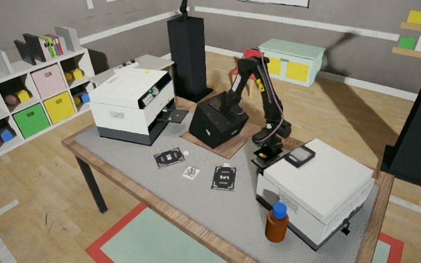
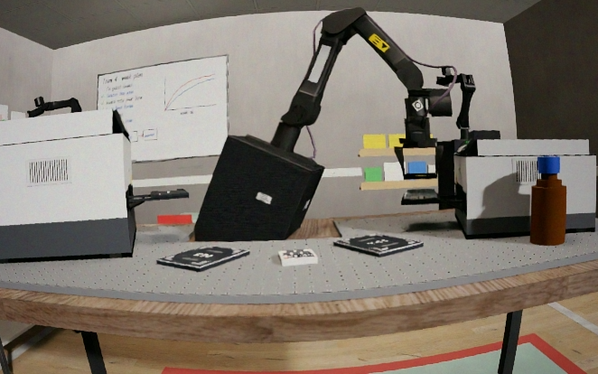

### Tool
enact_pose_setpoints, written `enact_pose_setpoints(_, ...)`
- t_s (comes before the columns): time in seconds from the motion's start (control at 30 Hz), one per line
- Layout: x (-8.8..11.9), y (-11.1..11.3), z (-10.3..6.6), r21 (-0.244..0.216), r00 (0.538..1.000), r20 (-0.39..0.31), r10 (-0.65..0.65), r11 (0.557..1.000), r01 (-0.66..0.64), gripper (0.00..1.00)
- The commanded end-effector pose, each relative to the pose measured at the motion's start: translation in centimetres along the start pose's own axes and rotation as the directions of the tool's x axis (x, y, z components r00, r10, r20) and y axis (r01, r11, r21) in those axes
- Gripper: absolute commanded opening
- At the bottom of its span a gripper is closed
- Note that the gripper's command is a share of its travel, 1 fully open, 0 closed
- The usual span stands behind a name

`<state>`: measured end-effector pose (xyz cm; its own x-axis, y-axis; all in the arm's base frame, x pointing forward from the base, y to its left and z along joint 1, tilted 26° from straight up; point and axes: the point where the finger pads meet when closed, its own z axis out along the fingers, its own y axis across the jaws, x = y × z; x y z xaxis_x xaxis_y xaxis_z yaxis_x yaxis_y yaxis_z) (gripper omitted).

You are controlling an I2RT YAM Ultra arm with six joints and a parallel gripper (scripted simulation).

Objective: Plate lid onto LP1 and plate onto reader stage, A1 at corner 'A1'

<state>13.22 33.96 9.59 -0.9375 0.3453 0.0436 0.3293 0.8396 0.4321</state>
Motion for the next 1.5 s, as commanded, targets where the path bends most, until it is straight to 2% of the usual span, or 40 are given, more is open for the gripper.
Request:
enact_pose_setpoints(0.0,-0.3,1.3,-2.3,-0.045,1.0,0.003,0.0,0.999,0.0,0.85)
enact_pose_setpoints(1.47,-0.2,1.0,-7.4,-0.045,1.0,0.002,-0.002,0.999,0.003,0.85)
